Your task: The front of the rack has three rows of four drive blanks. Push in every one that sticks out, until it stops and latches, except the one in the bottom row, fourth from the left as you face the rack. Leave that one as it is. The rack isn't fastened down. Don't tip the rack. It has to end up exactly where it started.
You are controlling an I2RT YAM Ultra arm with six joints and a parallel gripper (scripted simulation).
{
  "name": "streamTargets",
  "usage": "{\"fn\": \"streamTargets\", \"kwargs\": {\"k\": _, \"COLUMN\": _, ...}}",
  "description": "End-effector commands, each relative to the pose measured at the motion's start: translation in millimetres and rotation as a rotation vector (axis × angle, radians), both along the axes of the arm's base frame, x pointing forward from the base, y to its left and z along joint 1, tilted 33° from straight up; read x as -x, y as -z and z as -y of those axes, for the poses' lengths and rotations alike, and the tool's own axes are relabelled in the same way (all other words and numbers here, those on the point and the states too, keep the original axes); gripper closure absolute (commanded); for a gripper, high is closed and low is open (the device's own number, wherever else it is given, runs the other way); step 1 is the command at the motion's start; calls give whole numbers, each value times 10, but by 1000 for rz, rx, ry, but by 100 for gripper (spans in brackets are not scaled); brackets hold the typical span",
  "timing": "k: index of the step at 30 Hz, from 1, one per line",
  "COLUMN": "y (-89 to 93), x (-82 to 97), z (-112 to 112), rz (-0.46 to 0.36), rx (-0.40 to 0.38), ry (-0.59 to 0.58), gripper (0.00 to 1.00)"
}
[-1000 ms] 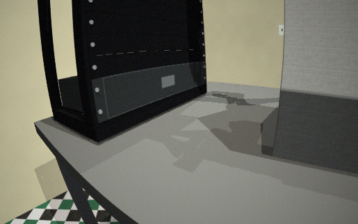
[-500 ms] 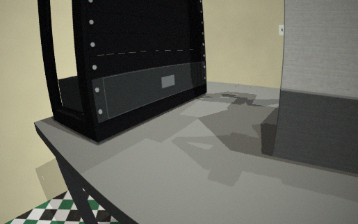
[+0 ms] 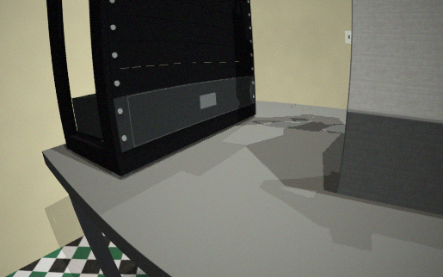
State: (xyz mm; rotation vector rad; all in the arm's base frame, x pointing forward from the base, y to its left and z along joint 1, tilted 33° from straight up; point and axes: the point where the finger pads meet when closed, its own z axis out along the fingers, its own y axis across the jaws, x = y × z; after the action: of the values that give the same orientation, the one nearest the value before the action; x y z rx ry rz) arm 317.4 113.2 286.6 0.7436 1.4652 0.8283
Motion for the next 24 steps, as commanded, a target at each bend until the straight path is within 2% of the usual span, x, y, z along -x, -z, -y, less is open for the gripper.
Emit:
{"fn": "streamTargets", "kwargs": {"k": 1, "y": 64, "x": 44, "z": -6, "rz": -23, "rx": 16, "ry": 1, "gripper": 100}}
{"fn": "streamTargets", "kwargs": {"k": 24, "y": 54, "x": 42, "z": -19, "rz": -19, "rx": 14, "ry": -5, "gripper": 100}}
